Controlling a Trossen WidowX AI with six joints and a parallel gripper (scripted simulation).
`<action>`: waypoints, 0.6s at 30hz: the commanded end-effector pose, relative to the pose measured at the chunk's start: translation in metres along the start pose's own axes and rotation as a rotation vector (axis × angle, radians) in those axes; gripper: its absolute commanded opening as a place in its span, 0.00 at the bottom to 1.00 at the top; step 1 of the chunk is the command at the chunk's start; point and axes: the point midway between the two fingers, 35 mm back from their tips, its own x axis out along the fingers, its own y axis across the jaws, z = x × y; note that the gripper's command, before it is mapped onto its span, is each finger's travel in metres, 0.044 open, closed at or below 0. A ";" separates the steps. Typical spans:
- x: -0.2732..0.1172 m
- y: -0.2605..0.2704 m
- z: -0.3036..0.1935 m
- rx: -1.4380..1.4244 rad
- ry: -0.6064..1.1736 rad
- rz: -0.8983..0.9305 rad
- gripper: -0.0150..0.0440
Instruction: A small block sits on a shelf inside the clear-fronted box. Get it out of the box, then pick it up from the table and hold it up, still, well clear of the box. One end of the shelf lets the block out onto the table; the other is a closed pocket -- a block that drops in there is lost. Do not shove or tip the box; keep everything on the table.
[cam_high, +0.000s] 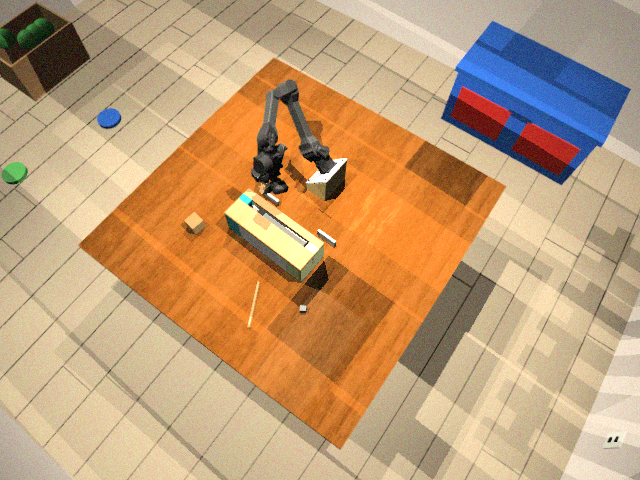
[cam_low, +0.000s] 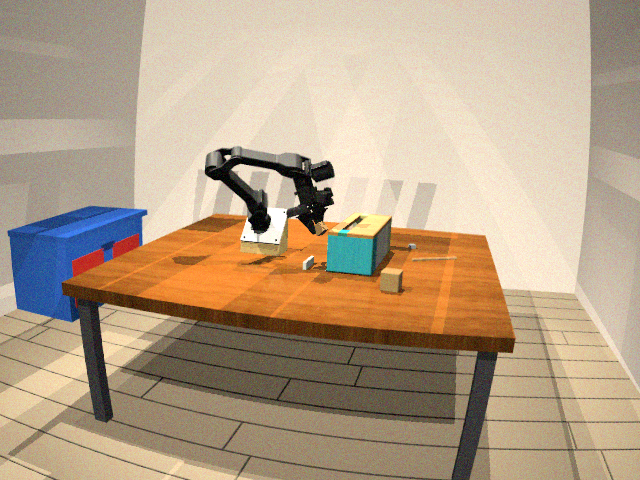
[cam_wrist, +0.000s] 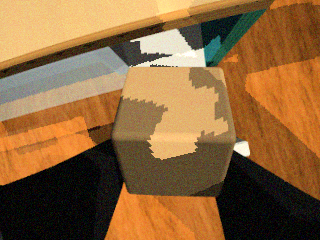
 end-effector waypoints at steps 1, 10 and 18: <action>-0.003 0.001 0.002 -0.162 -0.002 -0.009 0.25; -0.009 0.003 0.002 -0.542 -0.003 -0.028 0.25; -0.016 0.004 0.003 -0.880 -0.002 -0.047 0.25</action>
